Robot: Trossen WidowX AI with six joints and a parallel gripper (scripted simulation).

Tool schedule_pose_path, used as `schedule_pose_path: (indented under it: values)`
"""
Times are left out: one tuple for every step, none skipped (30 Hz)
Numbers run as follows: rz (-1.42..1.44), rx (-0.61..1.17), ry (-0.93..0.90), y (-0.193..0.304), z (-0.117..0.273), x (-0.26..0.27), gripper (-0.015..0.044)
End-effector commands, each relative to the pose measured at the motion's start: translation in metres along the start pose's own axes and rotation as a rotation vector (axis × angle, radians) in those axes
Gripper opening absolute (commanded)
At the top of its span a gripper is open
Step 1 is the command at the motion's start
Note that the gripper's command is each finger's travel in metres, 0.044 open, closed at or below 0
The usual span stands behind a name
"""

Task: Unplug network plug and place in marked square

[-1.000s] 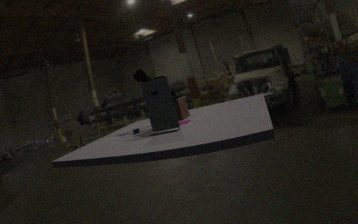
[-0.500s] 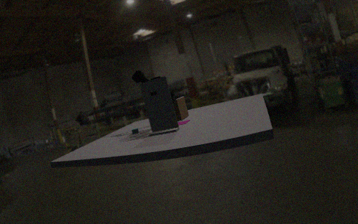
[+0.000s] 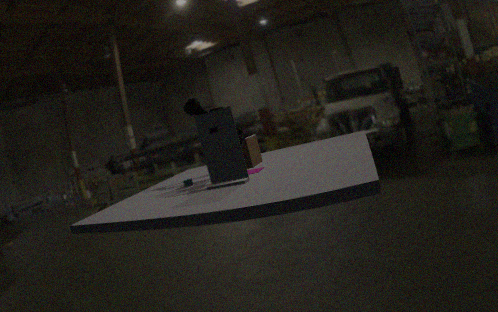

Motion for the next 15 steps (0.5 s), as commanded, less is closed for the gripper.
schedule_pose_path:
  values:
    - [-0.006,0.004,0.001,0.0004,-0.0002,-0.0004,0.0000]
    - [-0.006,0.004,0.001,0.0004,0.0001,-0.0004,0.0000]
    - [-0.006,0.004,0.001,0.0005,0.0005,-0.0004,0.0000]
    - [-0.006,0.004,0.001,0.0006,0.0011,-0.0004,0.0000]
    - [-0.006,0.004,0.001,0.0007,0.0016,-0.0005,0.0000]
    - [-0.006,0.004,0.001,0.0008,0.0022,-0.0005,0.0000]
    - [-0.006,0.004,0.001,0.0009,0.0028,-0.0005,0.0000]
    - [-0.006,0.004,0.001,0.0011,0.0035,-0.0005,0.0000]
    - [-0.006,0.004,0.001,0.0012,0.0040,-0.0005,0.0000]
    - [-0.006,0.004,0.001,0.0013,0.0046,-0.0005,0.0000]
    - [-0.006,0.004,0.001,0.0014,0.0052,-0.0005,0.0000]
    - [-0.006,0.004,0.001,0.0015,0.0058,-0.0005,0.0000]
    - [-0.006,0.004,0.001,0.0016,0.0064,-0.0006,0.0000]
    - [-0.006,0.004,0.001,0.0017,0.0069,-0.0006,0.0000]
    - [-0.006,0.004,0.001,0.0017,0.0075,-0.0006,0.0000]
Point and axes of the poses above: the point midway between the two fingers, 35 mm back from their tips, its own z axis back along the fingers, its own x axis across the jaws, y = z × x, the point moved 6 cm from there along z, back along the fingers, and after that the axes turned 3 degrees about -z, right-handed, at the moved point
